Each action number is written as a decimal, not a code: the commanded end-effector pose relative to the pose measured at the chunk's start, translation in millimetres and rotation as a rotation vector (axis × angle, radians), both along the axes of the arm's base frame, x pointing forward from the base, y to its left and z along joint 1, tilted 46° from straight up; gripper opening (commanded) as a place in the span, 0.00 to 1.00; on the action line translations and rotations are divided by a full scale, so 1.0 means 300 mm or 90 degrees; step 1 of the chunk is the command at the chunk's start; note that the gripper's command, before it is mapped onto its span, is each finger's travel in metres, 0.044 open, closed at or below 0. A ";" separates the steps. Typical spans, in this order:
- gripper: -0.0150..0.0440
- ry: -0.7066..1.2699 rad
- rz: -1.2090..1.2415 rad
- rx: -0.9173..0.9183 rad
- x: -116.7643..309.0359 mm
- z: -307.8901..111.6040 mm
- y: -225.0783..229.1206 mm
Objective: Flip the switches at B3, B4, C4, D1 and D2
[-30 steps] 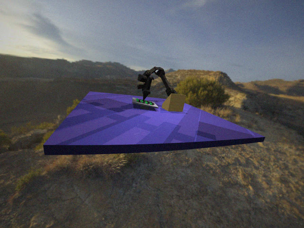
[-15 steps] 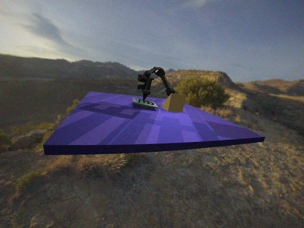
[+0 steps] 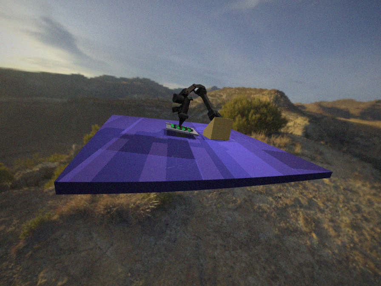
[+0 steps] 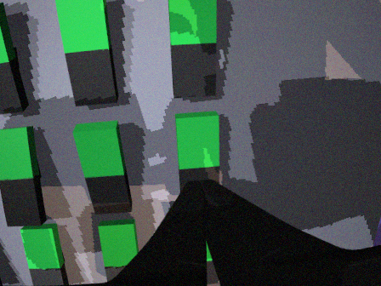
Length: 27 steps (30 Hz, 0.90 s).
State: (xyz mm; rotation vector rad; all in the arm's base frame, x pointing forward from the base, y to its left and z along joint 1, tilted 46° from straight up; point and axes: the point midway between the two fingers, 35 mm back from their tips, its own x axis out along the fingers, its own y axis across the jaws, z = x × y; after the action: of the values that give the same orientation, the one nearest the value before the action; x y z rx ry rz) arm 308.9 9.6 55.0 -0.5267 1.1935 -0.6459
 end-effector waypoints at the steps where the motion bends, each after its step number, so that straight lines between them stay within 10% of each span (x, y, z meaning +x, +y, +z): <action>1: 0.25 0.000 0.002 -0.002 0.002 -0.001 -0.002; 27: 0.25 0.024 -0.021 0.004 -0.082 0.047 0.067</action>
State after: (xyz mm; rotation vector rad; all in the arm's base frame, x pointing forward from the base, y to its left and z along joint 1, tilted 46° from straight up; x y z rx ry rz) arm 283.7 40.0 77.7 -0.5135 1.2299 -0.6556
